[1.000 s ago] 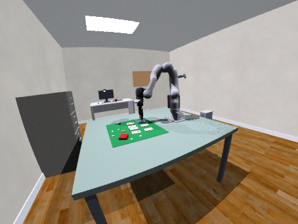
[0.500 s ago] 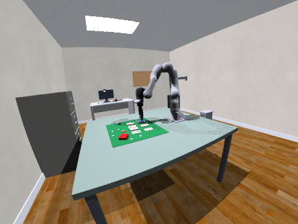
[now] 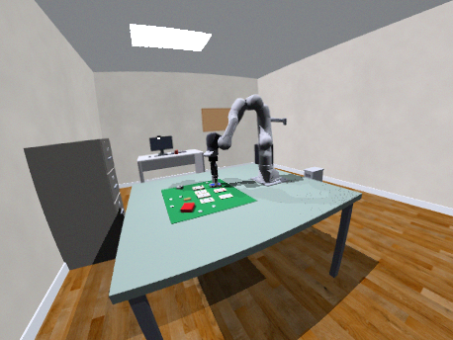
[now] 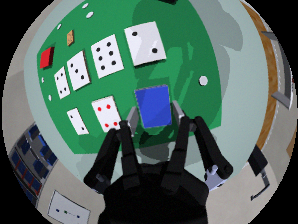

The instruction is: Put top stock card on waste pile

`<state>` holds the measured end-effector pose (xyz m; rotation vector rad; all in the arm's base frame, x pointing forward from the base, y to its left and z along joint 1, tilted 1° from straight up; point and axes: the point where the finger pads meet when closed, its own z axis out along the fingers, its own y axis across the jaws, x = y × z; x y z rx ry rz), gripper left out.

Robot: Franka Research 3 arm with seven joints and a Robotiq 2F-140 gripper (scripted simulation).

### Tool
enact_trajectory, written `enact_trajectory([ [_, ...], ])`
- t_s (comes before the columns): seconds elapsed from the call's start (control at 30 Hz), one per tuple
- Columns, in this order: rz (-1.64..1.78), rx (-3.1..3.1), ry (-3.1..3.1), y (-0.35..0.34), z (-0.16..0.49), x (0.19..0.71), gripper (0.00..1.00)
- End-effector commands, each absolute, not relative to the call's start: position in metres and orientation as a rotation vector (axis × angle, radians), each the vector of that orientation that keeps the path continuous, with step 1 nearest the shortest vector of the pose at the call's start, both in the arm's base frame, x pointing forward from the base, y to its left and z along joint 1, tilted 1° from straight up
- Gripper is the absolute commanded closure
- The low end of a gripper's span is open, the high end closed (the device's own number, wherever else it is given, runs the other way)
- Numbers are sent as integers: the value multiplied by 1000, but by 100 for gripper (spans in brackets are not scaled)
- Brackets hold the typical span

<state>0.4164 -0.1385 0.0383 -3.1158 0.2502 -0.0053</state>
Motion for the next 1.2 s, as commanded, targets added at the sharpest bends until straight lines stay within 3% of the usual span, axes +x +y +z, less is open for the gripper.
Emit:
enact_trajectory([
  [0.0, -3, -3116, 256, -139, 36, 415, 50],
  [0.8, -3, -3116, 256, -139, 35, 415, 50],
  [0.83, -3, -3116, 256, -139, 35, 415, 57],
  [1.17, -3, -3116, 256, -139, 35, 415, 57],
])
